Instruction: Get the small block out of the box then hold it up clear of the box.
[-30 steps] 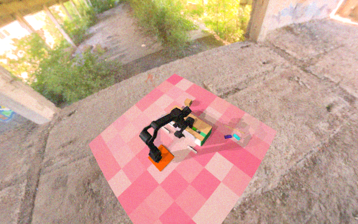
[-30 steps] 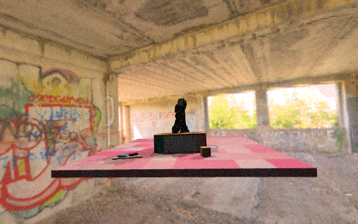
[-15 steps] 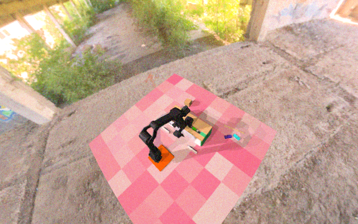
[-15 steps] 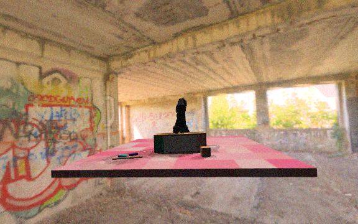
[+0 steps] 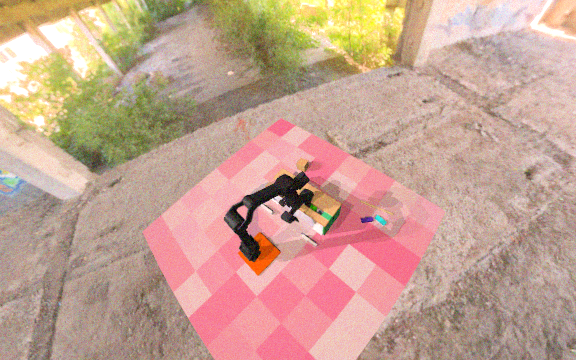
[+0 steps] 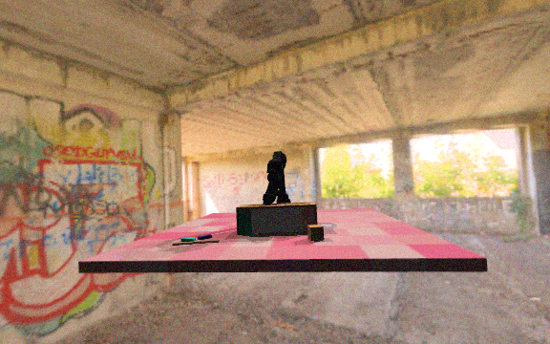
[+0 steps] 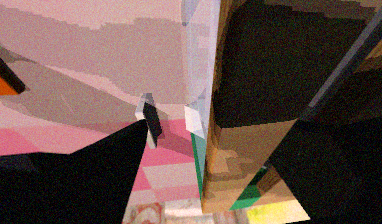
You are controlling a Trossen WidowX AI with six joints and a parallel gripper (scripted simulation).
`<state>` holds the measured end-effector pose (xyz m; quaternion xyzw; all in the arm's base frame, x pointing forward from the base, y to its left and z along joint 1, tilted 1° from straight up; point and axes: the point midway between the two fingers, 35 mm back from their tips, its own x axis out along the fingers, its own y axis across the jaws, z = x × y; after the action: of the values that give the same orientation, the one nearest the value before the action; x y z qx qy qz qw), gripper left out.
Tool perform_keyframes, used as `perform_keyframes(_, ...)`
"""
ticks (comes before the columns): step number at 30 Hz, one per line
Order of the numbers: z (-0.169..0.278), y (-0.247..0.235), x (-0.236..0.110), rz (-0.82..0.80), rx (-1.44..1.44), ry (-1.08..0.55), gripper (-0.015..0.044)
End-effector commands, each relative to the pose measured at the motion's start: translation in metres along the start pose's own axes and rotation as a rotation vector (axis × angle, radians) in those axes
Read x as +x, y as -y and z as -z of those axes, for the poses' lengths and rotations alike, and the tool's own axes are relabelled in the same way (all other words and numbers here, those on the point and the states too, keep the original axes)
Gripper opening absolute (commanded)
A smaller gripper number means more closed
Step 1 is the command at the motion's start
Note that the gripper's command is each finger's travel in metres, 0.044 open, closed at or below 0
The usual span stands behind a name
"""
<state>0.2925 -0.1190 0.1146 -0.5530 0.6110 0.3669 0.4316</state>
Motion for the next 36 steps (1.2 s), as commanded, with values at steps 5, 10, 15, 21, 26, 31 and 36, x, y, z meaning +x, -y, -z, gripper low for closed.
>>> perform_keyframes(5,0.008,0.0,0.003,0.0,-0.001,0.0,0.04)
perform_keyframes(10,0.013,0.0,0.005,0.0,-0.001,-0.001,0.04)
perform_keyframes(15,0.018,0.0,0.006,0.0,-0.001,-0.001,0.04)
perform_keyframes(21,0.023,0.0,0.008,0.0,-0.001,-0.002,0.04)
perform_keyframes(26,0.028,0.0,0.01,0.0,-0.001,-0.002,0.04)
perform_keyframes(31,0.033,0.0,0.012,0.0,-0.001,-0.003,0.04)
perform_keyframes(36,0.038,0.0,0.013,0.0,-0.001,-0.003,0.04)
